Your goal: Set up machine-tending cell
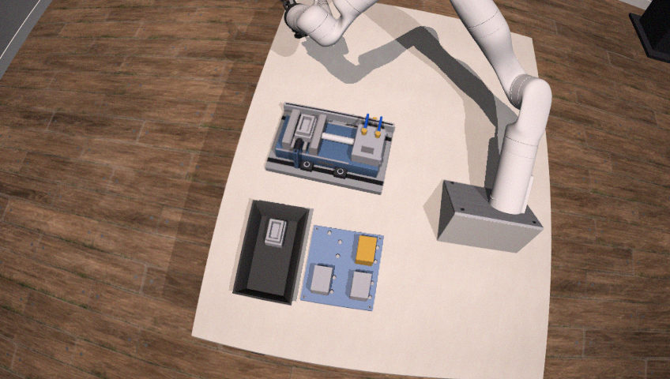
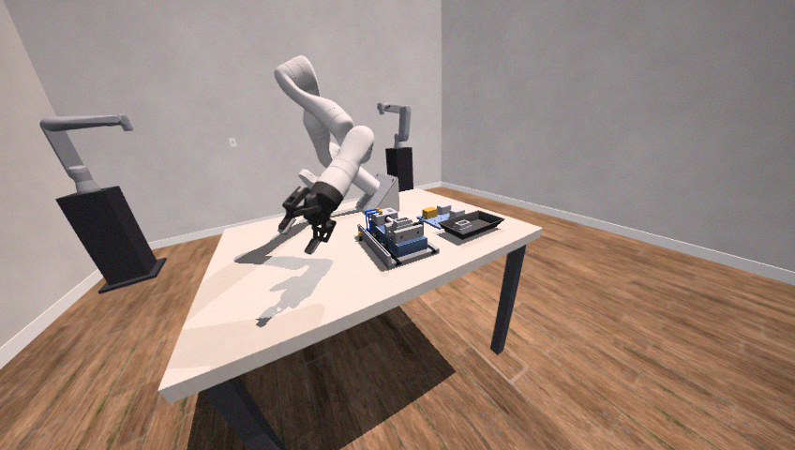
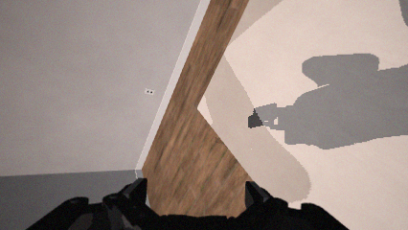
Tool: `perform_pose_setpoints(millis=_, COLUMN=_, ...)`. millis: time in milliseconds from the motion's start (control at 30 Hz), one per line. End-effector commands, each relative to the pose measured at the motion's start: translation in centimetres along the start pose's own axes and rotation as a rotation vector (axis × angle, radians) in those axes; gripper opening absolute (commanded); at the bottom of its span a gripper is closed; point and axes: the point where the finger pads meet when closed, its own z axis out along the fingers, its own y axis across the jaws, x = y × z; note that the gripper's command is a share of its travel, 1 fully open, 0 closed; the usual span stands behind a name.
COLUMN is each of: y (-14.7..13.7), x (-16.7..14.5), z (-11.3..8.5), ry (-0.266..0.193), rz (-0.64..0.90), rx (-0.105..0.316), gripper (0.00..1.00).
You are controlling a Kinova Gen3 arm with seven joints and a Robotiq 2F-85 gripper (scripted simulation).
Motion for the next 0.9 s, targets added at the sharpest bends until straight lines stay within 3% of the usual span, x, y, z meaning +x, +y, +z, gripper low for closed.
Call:
perform_pose_setpoints(millis=0, y=-0.1, x=0.0, z=-0.1, ry=-0.001, rz=0.001, rx=0.001, gripper=1.00)
perform_pose_setpoints(millis=600, y=-0.1, x=-0.1, z=-0.1, ry=-0.001, rz=0.001, rx=0.001, gripper=1.00)
perform_pose_setpoints(millis=867, y=0.6, x=-2.6, z=-2.1, ry=-0.018, rz=-0.011, rx=-0.020, gripper=1.00)
